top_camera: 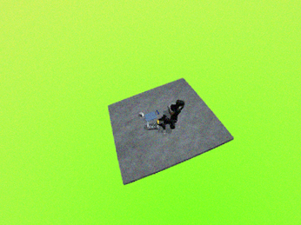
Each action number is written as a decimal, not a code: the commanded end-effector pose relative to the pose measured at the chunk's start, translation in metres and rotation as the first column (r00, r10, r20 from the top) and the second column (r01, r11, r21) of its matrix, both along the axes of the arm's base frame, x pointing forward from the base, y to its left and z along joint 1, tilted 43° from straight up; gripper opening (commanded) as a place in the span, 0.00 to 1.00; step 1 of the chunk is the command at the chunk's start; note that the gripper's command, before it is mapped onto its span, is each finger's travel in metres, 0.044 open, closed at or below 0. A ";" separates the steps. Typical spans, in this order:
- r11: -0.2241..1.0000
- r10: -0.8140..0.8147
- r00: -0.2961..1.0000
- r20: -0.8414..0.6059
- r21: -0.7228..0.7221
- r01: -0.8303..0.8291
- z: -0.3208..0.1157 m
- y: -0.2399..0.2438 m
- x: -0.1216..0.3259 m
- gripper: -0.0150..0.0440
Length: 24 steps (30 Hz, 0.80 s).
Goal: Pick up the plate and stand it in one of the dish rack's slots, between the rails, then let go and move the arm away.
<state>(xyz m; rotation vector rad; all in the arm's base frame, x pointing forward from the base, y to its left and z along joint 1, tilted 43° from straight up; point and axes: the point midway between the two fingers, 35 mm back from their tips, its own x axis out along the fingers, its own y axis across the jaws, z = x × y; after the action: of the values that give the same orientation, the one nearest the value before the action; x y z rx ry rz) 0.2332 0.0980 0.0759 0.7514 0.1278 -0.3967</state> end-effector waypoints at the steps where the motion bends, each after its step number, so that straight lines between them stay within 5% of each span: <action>1: 1.000 -0.006 1.000 0.008 0.005 0.006 0.001 -0.002 -0.001 0.25; 24: 1.000 -0.006 1.000 0.011 0.012 0.006 -0.027 0.010 0.022 0.25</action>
<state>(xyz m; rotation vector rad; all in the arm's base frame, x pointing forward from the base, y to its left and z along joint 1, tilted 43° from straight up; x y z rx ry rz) 0.2517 0.1086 0.0532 0.7738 0.1149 -0.3955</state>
